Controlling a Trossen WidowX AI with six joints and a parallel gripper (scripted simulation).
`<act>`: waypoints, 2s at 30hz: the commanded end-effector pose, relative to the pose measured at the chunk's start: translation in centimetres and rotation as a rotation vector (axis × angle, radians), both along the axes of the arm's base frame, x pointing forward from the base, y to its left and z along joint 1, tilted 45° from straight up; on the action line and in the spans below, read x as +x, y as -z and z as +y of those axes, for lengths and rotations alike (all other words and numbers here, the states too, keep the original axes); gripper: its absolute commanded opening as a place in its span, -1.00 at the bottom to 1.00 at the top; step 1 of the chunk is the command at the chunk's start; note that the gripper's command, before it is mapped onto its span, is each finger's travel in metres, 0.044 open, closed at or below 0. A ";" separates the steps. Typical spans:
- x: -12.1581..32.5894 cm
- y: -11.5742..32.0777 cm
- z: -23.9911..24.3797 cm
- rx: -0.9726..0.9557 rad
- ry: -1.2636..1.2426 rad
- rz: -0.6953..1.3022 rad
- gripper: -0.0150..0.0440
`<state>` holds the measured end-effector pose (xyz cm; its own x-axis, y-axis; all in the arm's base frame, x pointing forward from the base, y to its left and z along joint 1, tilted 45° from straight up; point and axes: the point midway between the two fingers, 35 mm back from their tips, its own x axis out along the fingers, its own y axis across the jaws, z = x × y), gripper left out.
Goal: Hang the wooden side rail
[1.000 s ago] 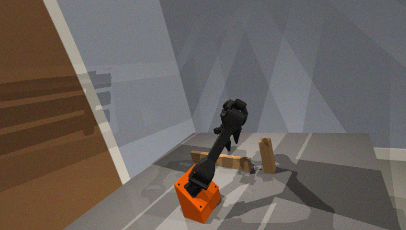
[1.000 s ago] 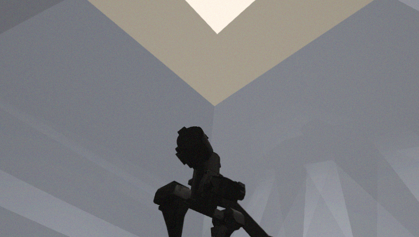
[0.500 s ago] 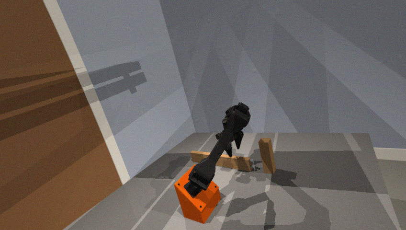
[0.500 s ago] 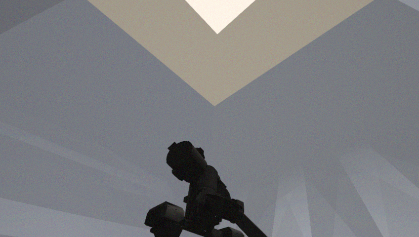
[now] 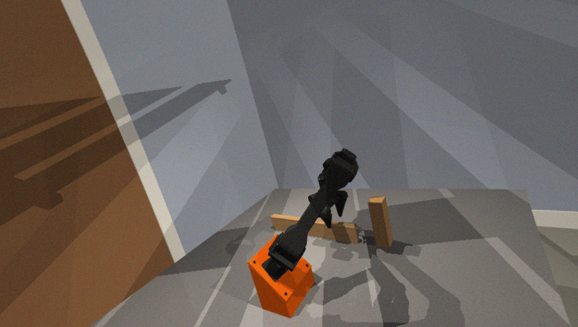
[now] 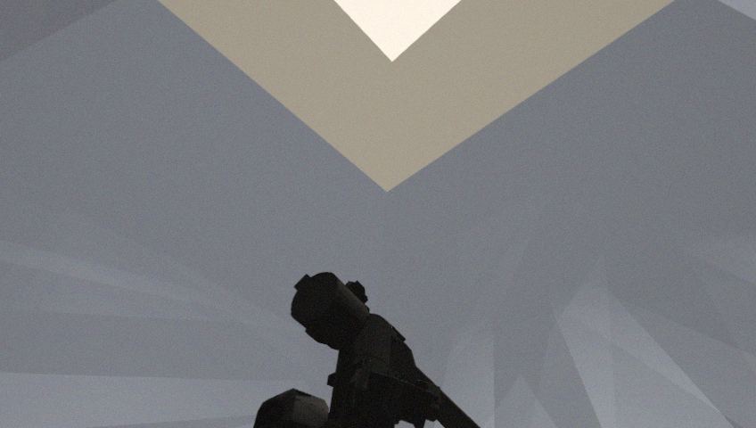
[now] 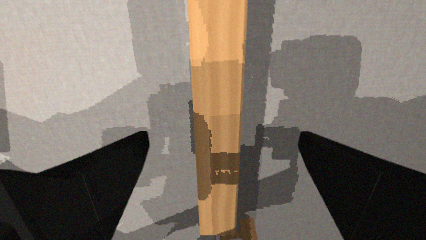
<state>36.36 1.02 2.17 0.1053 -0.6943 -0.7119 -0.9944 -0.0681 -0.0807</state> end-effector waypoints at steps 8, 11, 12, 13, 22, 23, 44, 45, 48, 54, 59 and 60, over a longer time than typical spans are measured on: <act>0.0 1.5 -1.4 -0.006 -0.004 0.009 1.00; 0.1 1.8 -1.7 -0.006 -0.004 0.009 1.00; 0.1 1.9 -1.8 -0.006 -0.004 0.009 1.00; 0.1 2.0 -1.9 -0.007 -0.004 0.009 1.00; 0.2 3.0 -3.0 -0.008 -0.004 0.009 1.00; 0.2 3.1 -3.1 -0.008 -0.004 0.009 1.00; 0.2 3.8 -3.8 -0.010 -0.004 0.009 -0.07; 0.2 3.8 -3.8 -0.010 -0.004 0.009 -0.16; 0.2 3.8 -3.8 -0.010 -0.004 0.009 -0.22; 0.2 3.8 -3.8 -0.010 -0.004 0.009 -0.49; 0.2 3.8 -3.8 -0.010 -0.004 0.009 -0.49; 0.2 3.8 -3.8 -0.010 -0.007 0.012 -0.49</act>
<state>36.58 -2.77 -1.59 0.1013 -0.6988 -0.7081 -0.9949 -0.0700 -0.0732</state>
